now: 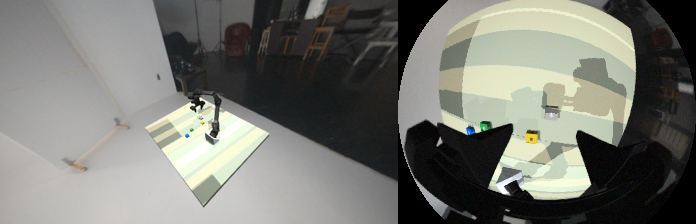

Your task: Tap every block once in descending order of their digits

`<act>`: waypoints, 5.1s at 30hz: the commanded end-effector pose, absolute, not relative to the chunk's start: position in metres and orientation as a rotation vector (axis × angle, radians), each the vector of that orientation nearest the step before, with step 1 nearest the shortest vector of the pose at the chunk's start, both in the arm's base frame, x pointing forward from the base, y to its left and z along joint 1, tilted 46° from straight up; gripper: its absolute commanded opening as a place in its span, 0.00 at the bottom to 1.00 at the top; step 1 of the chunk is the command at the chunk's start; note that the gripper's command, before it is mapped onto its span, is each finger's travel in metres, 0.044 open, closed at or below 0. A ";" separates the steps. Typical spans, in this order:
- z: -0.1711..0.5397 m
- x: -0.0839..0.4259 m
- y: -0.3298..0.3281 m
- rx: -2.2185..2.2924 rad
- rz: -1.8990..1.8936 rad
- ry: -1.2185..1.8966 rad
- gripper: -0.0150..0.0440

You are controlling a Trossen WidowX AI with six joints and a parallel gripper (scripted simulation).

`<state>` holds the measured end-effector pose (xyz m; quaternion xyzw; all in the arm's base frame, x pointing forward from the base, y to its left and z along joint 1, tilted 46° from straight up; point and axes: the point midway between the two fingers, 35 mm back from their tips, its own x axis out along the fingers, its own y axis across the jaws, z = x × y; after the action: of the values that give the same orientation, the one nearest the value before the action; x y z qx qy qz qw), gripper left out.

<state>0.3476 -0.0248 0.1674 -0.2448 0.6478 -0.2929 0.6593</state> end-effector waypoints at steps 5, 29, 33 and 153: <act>0.179 0.346 -0.036 -0.579 -0.663 1.469 0.93; 0.140 0.271 0.006 -0.578 -0.658 1.475 0.93; 0.134 0.257 0.009 -0.580 -0.661 1.475 0.93; -0.055 0.278 0.043 -0.575 -0.659 1.471 0.29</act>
<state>0.2815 0.0495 -0.0501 -0.2485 0.6469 -0.2891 0.6604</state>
